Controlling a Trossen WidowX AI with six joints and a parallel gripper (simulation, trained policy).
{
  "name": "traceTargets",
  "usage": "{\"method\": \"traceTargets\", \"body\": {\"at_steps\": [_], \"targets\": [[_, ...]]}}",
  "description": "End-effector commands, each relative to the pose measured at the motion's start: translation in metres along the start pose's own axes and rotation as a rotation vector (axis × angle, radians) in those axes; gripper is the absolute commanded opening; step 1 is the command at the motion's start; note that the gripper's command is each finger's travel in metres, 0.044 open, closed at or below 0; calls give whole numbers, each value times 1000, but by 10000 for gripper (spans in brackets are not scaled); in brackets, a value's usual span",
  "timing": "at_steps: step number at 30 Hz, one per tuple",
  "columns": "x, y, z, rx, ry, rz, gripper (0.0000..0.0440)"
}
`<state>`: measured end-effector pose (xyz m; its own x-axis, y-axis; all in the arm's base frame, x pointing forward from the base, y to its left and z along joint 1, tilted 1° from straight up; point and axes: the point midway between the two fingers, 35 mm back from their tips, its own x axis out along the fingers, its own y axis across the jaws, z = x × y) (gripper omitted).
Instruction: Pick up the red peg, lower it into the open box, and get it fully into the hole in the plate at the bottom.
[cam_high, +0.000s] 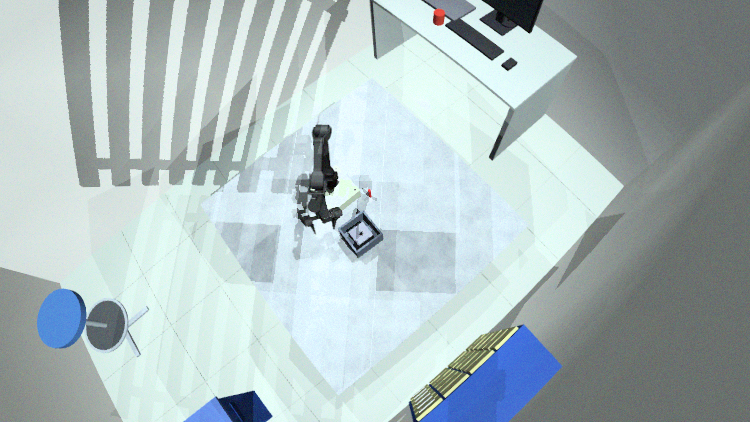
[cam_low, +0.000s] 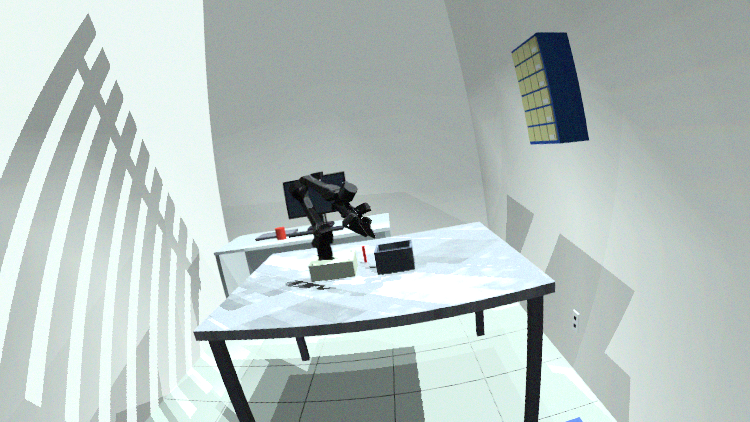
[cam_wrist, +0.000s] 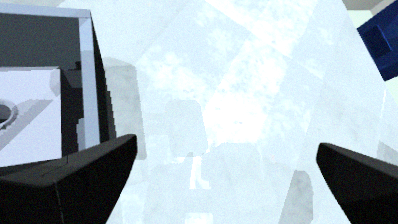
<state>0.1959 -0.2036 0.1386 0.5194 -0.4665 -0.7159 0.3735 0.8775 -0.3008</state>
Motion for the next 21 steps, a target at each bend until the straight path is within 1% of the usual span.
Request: {"method": "traceTargets", "body": {"at_steps": [1,6,11,16,21], "targets": [[-3,18,16,62,8,38,440],[-11,54,35,169,40,104,440],[-23,90,46,266,92,158,440],[-36,125,48,350,161,195,440],[-50,157,42,419,245,211,440]]}}
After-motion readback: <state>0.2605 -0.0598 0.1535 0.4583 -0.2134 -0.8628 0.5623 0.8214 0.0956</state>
